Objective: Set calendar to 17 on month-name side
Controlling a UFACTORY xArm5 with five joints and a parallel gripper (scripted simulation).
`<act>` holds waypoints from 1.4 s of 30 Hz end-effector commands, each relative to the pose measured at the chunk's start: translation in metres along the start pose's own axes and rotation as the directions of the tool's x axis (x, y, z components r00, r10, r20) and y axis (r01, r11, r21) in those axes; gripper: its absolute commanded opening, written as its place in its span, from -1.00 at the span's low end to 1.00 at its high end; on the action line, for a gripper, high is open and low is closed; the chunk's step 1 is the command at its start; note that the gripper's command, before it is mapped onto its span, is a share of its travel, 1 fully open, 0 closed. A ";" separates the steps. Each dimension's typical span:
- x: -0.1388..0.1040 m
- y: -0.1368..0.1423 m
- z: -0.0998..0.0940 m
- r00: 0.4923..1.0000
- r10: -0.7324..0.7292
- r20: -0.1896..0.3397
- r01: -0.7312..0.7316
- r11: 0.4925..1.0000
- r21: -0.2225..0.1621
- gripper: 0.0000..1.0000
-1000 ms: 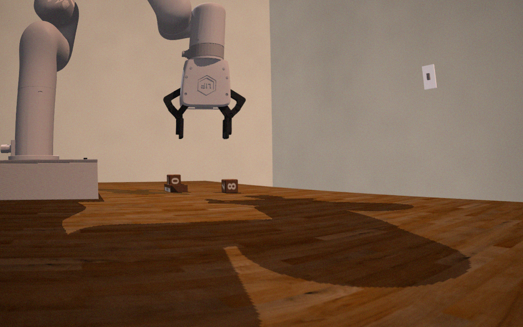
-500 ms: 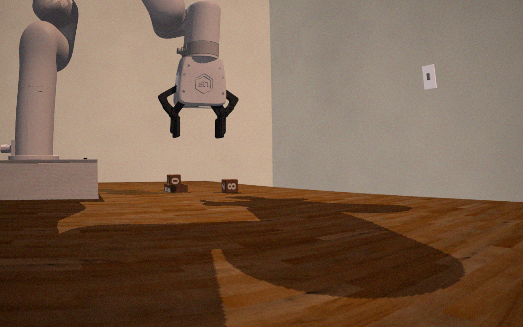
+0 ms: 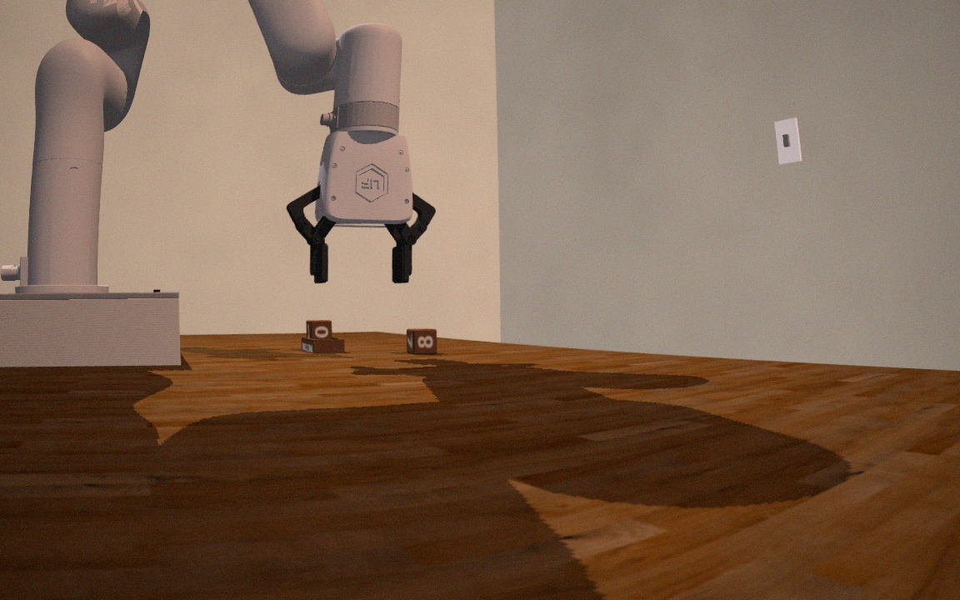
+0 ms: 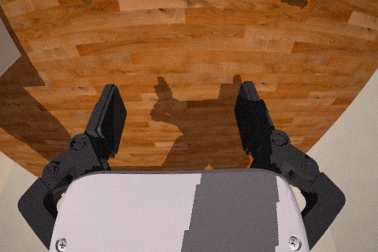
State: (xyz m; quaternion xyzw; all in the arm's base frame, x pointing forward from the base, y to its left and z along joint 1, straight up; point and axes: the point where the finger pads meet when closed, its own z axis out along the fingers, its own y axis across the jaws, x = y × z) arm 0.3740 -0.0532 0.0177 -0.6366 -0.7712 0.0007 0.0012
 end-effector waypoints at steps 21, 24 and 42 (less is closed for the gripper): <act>-0.002 0.003 0.051 1.000 0.000 0.002 0.000 1.000 -0.005 1.00; -0.002 0.003 0.053 1.000 0.000 0.002 0.000 1.000 -0.005 1.00; -0.002 0.003 0.057 1.000 0.000 0.002 0.000 1.000 -0.005 1.00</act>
